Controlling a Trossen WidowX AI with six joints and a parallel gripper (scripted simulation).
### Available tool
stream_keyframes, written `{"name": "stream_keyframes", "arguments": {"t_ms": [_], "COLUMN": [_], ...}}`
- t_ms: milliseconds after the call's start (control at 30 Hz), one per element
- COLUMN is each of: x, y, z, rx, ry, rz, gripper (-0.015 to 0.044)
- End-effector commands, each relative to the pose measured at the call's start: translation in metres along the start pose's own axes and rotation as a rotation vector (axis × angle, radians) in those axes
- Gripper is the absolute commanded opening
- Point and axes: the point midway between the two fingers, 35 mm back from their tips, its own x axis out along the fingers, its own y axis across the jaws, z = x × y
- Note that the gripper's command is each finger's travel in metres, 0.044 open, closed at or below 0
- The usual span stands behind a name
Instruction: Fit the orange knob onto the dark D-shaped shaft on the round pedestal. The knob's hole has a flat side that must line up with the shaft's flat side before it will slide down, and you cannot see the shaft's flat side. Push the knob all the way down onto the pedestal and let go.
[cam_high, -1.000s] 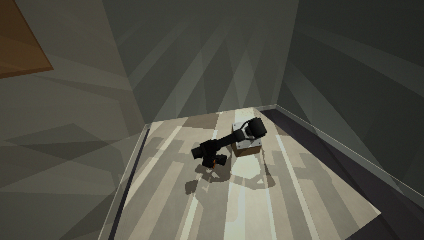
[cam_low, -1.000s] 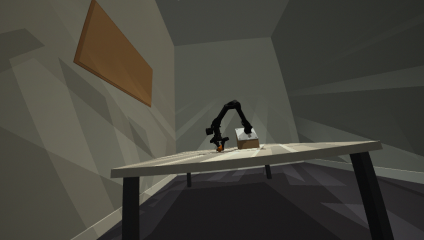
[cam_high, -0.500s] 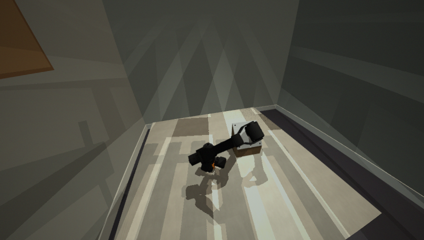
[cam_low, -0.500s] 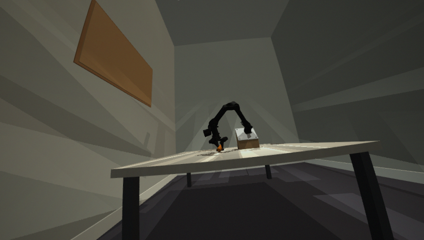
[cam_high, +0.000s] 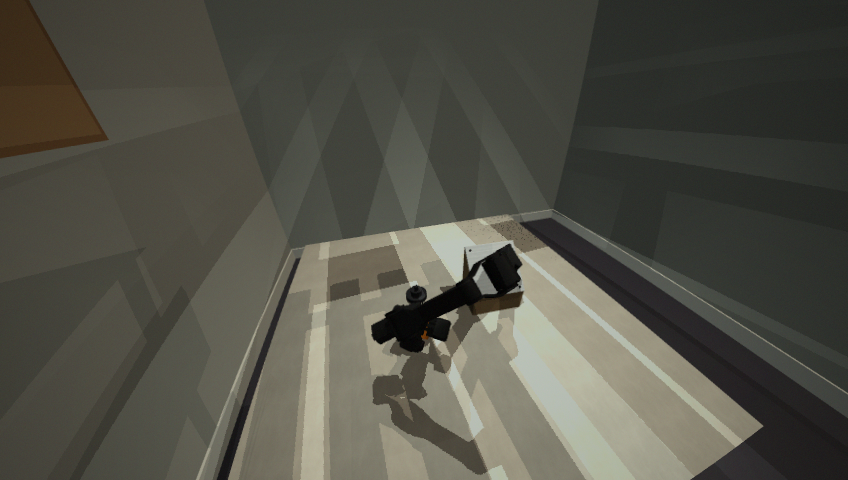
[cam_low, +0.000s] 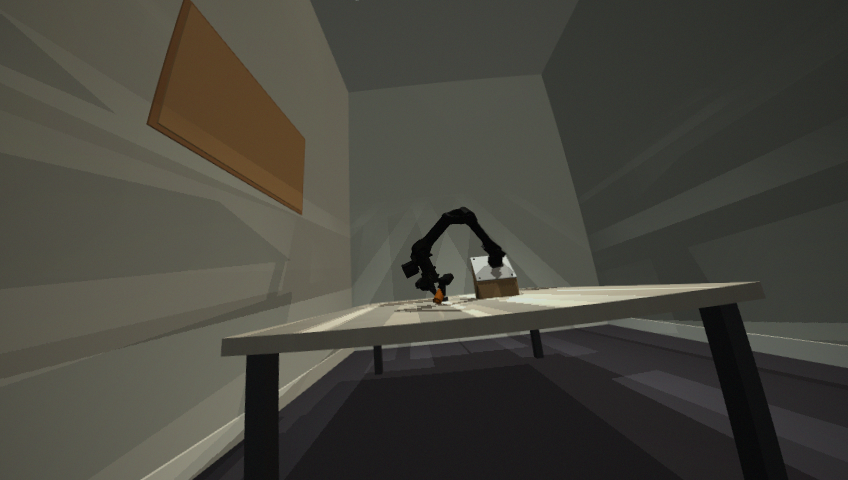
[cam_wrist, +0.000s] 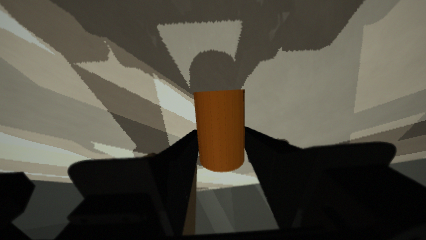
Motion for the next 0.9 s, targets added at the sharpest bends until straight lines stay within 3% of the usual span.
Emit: {"name": "stream_keyframes", "arguments": {"t_ms": [0, 867], "x": [-0.003, -0.011], "y": [0.0, 0.0], "z": [0.004, 0.02], "rx": [0.0, 0.0], "ry": [0.048, 0.312], "rz": [-0.004, -0.003], "gripper": [0.0179, 0.0179]}}
